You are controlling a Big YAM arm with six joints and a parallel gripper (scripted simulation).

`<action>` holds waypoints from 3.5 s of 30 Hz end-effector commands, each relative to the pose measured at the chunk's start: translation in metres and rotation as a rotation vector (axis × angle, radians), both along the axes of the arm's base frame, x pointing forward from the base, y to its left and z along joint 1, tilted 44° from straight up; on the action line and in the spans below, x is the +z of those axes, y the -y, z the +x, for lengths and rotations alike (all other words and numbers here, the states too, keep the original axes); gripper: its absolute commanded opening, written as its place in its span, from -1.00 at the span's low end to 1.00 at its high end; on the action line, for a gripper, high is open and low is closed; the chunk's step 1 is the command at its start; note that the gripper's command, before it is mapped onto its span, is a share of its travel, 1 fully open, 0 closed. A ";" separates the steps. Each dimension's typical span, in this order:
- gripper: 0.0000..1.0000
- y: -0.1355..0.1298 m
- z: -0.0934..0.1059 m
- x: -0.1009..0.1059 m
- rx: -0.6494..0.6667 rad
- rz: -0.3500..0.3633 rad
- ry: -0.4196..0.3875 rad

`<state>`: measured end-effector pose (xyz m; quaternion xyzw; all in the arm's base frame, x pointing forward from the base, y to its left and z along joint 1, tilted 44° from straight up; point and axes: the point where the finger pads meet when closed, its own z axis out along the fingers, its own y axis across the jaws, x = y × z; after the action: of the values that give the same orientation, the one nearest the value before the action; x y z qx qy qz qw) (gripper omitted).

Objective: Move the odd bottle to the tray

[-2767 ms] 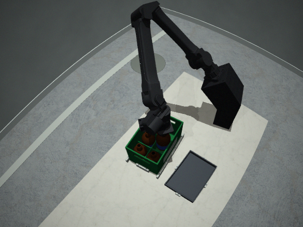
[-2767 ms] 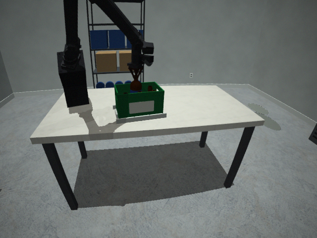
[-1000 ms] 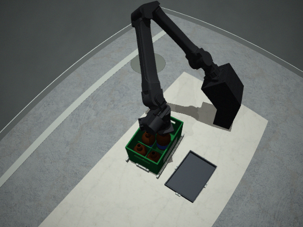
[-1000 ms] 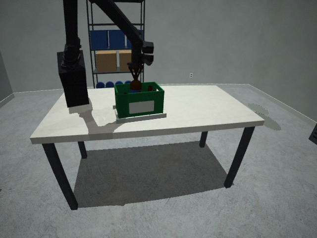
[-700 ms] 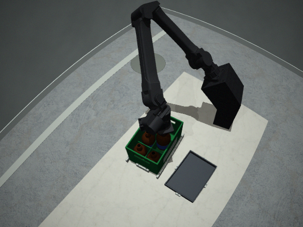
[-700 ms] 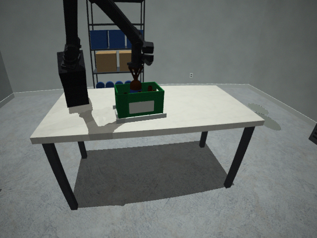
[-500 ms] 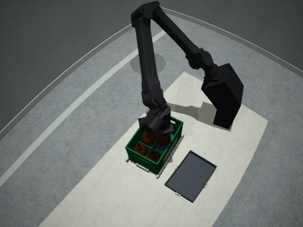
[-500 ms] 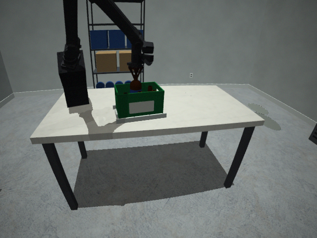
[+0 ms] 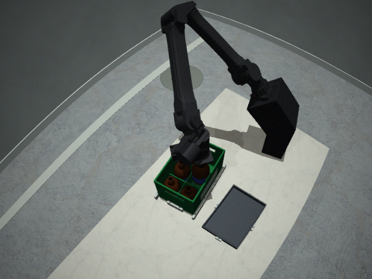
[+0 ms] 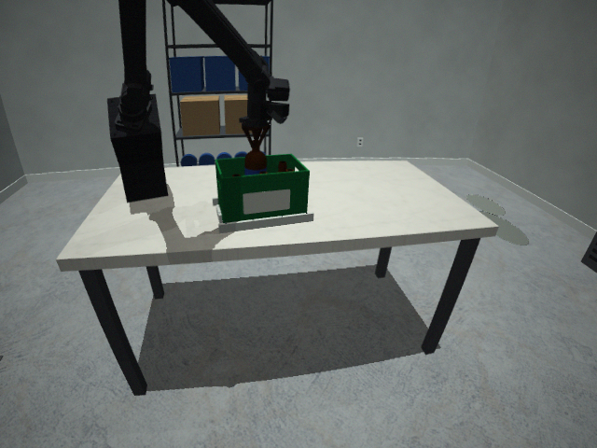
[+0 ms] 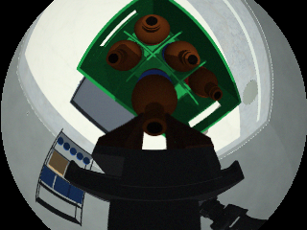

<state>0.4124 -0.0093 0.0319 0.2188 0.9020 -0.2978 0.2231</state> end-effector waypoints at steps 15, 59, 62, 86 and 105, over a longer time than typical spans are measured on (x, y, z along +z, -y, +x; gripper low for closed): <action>-1.00 -0.021 0.017 0.026 0.025 0.015 0.066; -1.00 -0.046 0.011 0.056 0.025 0.019 0.069; -1.00 -0.047 0.011 0.057 0.025 0.019 0.069; -1.00 -0.048 0.011 0.057 0.025 0.020 0.071; -1.00 -0.048 0.011 0.057 0.025 0.020 0.071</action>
<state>0.4051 0.0176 0.0664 0.2167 0.9022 -0.3002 0.2214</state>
